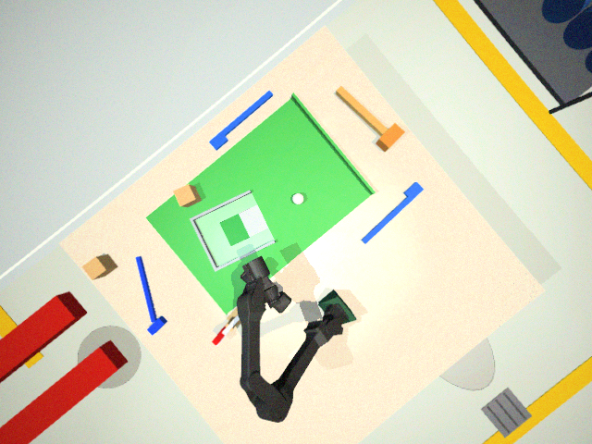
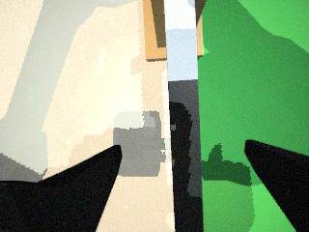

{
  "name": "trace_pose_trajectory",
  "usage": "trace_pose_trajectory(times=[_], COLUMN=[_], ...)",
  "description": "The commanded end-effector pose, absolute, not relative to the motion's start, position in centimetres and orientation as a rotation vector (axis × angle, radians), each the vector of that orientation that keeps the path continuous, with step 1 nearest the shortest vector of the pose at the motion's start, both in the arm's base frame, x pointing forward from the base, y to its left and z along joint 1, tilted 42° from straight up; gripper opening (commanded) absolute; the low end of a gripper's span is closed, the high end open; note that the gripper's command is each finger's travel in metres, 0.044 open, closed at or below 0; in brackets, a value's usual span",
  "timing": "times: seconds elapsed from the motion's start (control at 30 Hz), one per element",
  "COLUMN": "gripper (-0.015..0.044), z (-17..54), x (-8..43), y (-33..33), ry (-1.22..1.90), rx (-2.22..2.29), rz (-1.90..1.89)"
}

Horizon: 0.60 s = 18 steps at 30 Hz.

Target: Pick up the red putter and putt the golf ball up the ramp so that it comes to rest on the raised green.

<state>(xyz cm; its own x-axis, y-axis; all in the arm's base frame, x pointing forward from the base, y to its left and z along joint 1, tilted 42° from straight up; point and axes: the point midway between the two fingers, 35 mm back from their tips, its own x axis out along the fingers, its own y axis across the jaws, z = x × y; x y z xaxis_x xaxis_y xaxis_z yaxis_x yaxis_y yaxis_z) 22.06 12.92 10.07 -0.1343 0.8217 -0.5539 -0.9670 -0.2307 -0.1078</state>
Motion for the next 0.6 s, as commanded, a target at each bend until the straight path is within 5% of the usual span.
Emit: trace_pose_trajectory(times=[0.0,0.5,0.57], gripper=[0.044,0.0046,0.0033], z=[9.79,9.99,9.99], x=[21.94,22.04,22.04], y=[13.21,13.0,13.0], ry=[0.324,0.323,0.323], rx=[-0.593,-0.602,-0.602], rz=[1.712,1.713,1.713])
